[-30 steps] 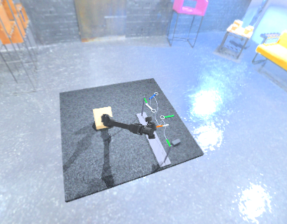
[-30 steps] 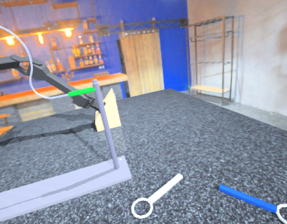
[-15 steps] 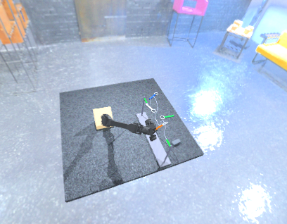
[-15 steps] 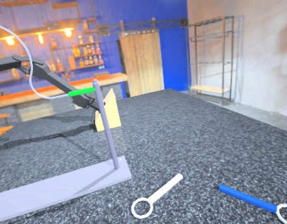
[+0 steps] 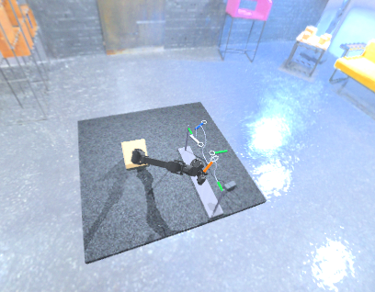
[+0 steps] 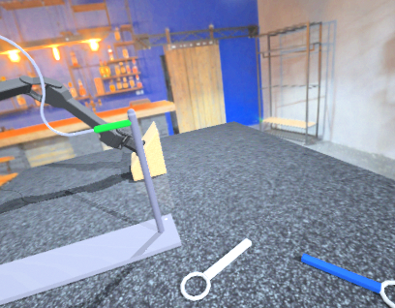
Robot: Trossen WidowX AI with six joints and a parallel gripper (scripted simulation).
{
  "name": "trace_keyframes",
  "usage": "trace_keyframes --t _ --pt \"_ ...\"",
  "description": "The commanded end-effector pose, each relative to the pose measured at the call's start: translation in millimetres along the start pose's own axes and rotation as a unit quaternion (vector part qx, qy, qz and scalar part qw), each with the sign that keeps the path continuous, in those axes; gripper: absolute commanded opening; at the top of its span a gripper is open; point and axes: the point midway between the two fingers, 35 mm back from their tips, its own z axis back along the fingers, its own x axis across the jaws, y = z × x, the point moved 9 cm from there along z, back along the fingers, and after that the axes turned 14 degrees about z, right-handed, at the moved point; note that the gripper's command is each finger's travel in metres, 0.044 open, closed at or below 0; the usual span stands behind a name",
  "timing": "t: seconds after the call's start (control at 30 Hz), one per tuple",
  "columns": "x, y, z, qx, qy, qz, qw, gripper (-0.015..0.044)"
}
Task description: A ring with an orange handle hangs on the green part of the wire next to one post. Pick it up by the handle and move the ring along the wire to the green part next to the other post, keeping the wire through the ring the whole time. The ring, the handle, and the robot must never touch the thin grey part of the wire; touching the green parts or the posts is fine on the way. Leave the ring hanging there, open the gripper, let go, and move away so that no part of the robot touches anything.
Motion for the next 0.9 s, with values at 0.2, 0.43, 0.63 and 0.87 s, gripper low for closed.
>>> trace_keyframes --t 0.2,0.43,0.63,0.87 --pt "-6 3 1 0.004 0.066 0.105 0.992 -0.015" --pt "-11 4 1 0.007 0.11 0.179 0.978 -0.015" --pt "-15 5 0 0.008 0.147 0.242 0.959 -0.015" --pt "-20 5 1 0.01 0.189 0.313 0.931 -0.015"
